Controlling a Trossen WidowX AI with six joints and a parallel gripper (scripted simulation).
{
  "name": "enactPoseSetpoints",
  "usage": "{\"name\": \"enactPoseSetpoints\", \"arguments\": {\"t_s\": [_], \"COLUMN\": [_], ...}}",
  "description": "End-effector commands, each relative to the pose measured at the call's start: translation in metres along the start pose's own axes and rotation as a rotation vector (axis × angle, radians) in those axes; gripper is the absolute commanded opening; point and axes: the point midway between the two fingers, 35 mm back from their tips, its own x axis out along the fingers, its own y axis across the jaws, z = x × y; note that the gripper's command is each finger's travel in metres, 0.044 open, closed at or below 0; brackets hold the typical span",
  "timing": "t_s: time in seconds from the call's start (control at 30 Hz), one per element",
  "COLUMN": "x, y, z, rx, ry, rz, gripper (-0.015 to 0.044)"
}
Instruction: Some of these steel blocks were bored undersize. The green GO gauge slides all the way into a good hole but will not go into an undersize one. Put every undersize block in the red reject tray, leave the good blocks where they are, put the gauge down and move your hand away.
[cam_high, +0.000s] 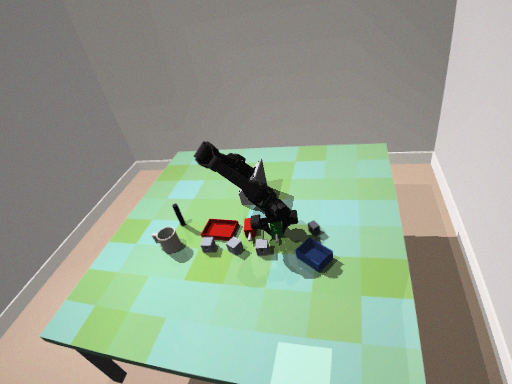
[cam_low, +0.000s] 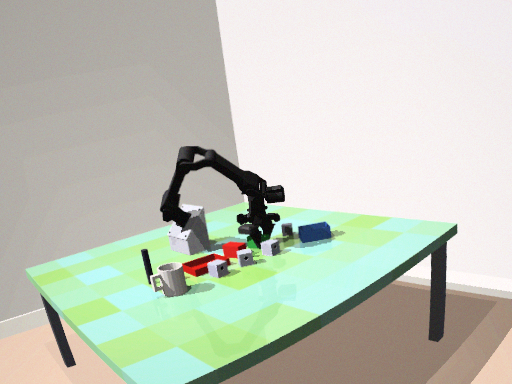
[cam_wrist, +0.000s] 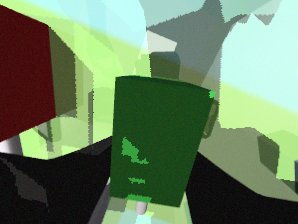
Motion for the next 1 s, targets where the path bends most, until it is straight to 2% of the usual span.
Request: {"name": "enactPoseSetpoints", "arguments": {"t_s": [0.0,0.2,0.3,0.4,0.6,0.77,0.8,0.97], "x": [-0.001,-0.001,-0.013,-0.044,-0.08,-0.081,-0.072,-0.076], "y": [0.0,0.0,-0.001,-0.001,0.001,0.001,0.001,0.015], "z": [-0.001,-0.001,-0.002,0.0,0.008,0.008,0.007,-0.011], "rx": [0.001,0.001,0.0,-0.004,-0.016,-0.017,-0.008,0.354], "ry": [0.001,0.001,0.001,0.0,-0.03,-0.032,-0.029,-0.023], "rz": [-0.001,-0.001,-0.001,-0.001,0.013,0.014,0.018,0.01], "gripper": [0.0195,0.0155,0.0076,0.0,0.0,0.0,0.0,0.0]}}
